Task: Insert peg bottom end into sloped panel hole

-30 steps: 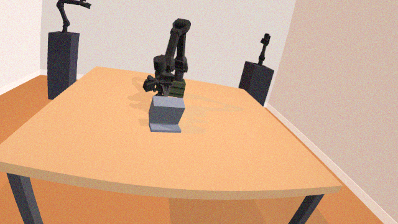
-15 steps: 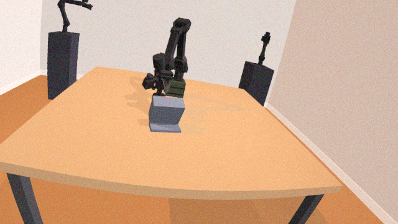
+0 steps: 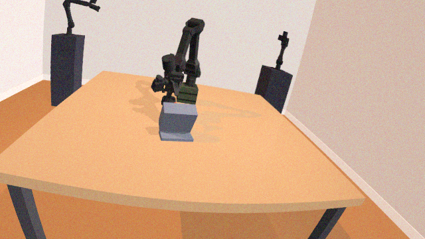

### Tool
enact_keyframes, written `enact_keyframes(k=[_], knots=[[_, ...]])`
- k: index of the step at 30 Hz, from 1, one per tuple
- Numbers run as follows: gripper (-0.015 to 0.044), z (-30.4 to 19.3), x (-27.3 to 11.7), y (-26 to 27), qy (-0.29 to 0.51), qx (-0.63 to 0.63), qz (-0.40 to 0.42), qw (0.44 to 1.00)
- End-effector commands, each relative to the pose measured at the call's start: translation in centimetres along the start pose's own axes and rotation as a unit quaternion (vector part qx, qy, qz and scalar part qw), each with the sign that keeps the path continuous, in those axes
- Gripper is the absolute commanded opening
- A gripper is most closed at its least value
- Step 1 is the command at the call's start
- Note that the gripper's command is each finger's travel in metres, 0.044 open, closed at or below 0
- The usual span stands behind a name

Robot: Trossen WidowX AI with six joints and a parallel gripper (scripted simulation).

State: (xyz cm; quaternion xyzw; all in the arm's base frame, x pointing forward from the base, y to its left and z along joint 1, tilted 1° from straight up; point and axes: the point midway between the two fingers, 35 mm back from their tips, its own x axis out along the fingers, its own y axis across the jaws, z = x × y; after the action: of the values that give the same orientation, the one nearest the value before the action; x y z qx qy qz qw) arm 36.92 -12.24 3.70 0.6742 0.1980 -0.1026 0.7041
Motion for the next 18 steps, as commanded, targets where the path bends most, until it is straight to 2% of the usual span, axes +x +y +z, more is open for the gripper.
enact_keyframes(k=[1,18], knots=[[0.044,-0.1,-0.6,-0.3,0.003,0.001,-0.003,1.0],[0.044,0.1,-2.6,-0.1,0.002,0.001,-0.004,1.0]])
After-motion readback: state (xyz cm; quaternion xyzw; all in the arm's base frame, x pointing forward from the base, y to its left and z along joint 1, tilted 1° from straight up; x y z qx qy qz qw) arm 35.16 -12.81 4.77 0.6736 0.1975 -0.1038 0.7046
